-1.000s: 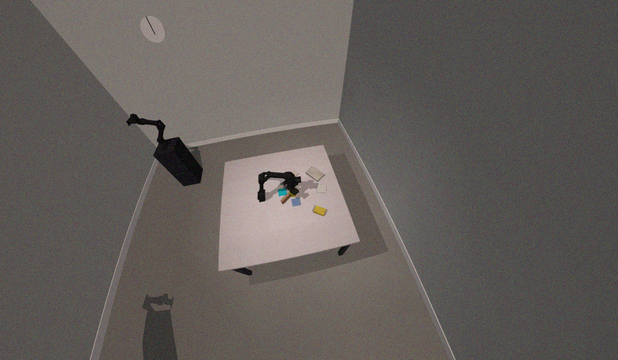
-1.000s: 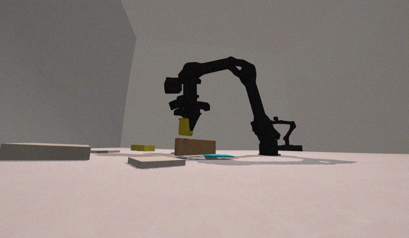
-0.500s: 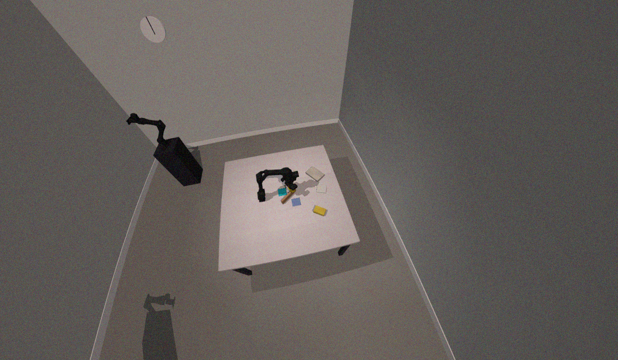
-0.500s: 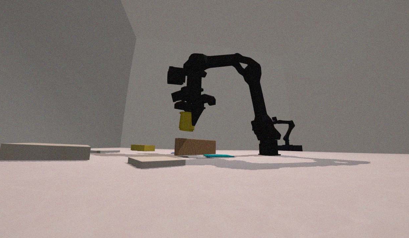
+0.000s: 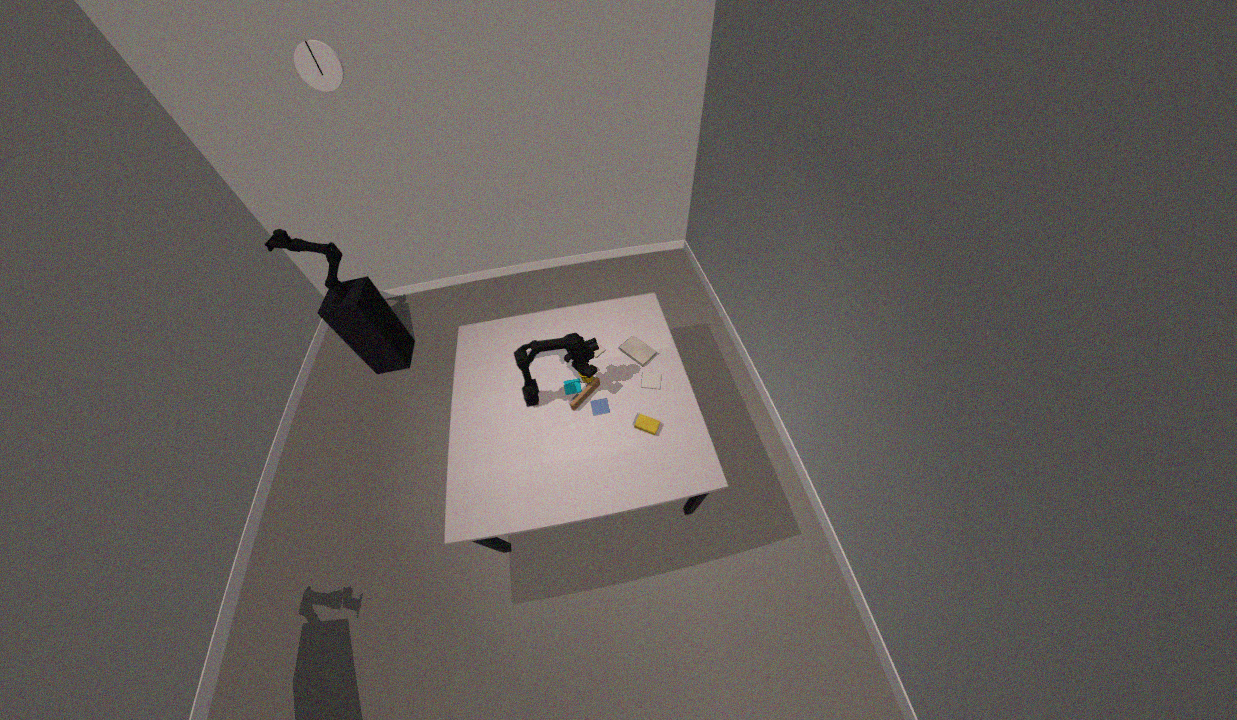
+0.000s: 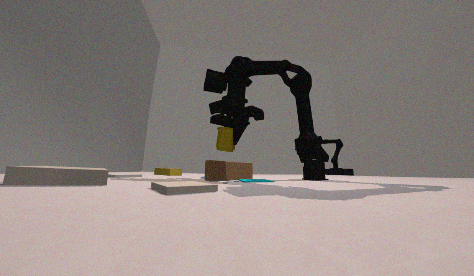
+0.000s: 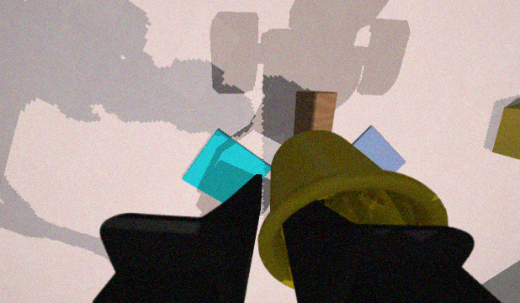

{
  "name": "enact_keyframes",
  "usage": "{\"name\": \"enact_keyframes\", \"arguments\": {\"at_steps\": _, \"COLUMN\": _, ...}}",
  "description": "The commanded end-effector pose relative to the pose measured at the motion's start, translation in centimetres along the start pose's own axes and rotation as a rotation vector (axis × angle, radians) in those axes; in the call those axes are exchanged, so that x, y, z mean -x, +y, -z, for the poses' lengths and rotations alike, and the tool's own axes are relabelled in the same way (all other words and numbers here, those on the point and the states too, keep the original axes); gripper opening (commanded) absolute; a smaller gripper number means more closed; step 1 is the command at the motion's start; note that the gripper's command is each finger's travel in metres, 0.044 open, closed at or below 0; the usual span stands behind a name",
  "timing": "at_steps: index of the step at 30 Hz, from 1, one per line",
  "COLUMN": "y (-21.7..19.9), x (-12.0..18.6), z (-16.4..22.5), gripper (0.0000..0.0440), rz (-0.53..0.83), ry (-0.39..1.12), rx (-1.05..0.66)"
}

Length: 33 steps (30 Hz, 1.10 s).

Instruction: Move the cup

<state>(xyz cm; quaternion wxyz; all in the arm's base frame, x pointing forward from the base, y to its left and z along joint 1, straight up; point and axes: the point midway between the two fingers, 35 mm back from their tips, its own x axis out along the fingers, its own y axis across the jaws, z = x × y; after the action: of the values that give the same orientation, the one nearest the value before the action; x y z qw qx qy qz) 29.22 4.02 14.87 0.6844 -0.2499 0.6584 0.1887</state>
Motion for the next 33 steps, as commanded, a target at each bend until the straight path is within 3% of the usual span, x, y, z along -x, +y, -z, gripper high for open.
{"name": "enact_keyframes", "arguments": {"at_steps": 1, "y": 0.7, "x": 0.0, "z": 0.2, "gripper": 0.0002, "rz": 0.009, "ry": -0.005, "rx": 0.002}}
{"name": "enact_keyframes", "arguments": {"at_steps": 33, "y": 5.7, "x": -4.7, "z": 3.3, "gripper": 0.0002, "rz": 0.021, "ry": -0.027, "rx": -0.035}}
